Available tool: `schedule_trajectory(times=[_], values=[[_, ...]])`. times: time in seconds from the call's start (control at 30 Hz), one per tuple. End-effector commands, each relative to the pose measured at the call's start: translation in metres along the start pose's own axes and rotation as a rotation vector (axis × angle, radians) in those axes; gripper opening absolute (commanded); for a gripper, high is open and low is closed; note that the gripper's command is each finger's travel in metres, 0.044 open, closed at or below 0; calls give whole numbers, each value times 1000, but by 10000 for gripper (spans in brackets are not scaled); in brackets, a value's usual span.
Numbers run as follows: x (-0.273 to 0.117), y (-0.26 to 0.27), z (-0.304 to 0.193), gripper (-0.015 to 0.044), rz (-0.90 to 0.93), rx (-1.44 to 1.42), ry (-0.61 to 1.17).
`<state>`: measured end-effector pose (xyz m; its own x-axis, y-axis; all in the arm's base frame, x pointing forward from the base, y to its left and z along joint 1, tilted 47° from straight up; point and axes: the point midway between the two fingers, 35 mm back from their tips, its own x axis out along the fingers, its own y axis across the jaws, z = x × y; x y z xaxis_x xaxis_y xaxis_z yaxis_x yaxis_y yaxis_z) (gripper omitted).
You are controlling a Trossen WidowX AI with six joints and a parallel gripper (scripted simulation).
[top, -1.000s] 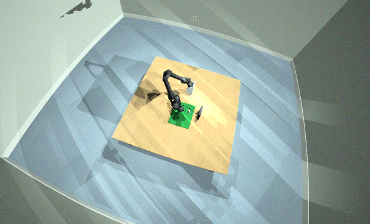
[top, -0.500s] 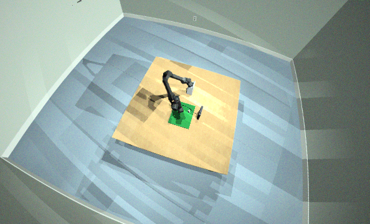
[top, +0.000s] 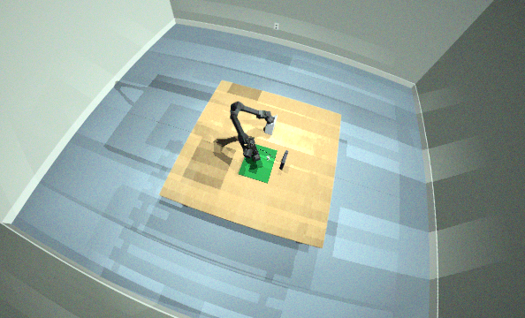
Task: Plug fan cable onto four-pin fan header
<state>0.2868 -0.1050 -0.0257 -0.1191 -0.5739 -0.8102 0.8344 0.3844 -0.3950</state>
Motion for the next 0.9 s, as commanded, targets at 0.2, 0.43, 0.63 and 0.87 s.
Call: schedule_trajectory(times=[0.2, 0.43, 0.63, 0.87], values=[[1, 0, 0, 72, -1, -1, 0], [1, 0, 0, 25, -1, -1, 0], [-10, 1, -3, 0, 1, -2, 2], [-31, 3, -8, 0, 2, -6, 4]])
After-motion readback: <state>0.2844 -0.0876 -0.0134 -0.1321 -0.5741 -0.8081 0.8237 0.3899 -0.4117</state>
